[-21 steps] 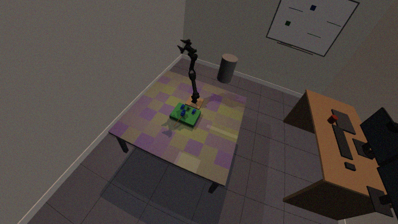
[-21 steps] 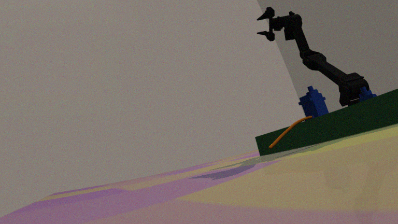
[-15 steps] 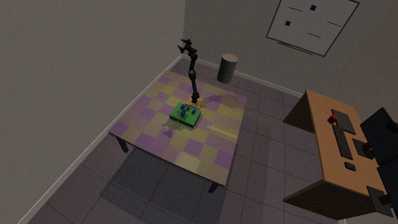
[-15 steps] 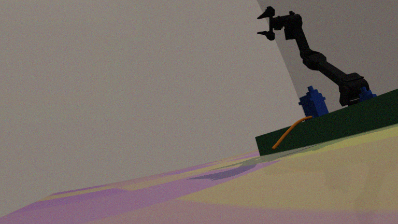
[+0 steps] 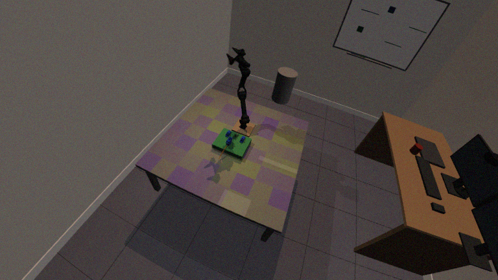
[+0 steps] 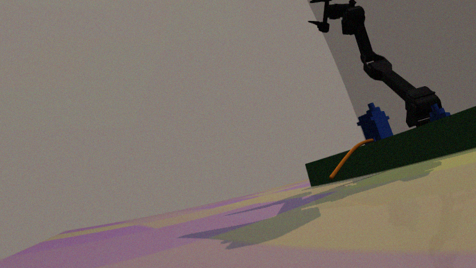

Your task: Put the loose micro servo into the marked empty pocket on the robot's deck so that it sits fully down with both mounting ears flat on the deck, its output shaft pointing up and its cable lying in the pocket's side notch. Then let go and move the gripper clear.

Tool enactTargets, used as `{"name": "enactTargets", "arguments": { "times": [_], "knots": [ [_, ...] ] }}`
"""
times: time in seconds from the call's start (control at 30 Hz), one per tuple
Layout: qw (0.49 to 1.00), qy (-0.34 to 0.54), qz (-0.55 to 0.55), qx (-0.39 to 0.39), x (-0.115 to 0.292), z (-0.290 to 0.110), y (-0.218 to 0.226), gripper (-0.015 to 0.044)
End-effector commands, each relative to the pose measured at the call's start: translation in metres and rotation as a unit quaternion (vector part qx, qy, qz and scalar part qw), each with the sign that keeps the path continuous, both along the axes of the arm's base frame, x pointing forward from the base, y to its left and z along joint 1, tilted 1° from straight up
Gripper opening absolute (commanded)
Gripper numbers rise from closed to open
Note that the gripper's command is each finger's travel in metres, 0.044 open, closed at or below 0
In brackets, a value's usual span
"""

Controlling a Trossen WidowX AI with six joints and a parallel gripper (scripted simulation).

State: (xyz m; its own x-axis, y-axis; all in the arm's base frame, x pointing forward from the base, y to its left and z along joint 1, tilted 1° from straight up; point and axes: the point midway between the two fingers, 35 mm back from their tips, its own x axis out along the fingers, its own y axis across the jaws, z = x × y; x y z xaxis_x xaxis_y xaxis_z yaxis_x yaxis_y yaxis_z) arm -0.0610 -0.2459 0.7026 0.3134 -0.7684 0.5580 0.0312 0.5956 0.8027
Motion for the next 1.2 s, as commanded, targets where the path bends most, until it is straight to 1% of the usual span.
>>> {"name": "enactTargets", "arguments": {
  "times": [0.0,0.47,0.73,1.0,1.17],
  "knots": [
    [1.0,0.002,-0.003,-0.015,0.004,0.004,0.009,0.044],
    [0.994,0.035,-0.015,-0.102,0.036,0.03,0.066,0.044],
    [0.981,0.071,-0.025,-0.178,0.07,0.046,0.117,0.044],
    [0.97,0.095,-0.029,-0.224,0.097,0.051,0.151,0.044],
    [0.966,0.102,-0.03,-0.236,0.104,0.051,0.158,0.044]
  ]
}}
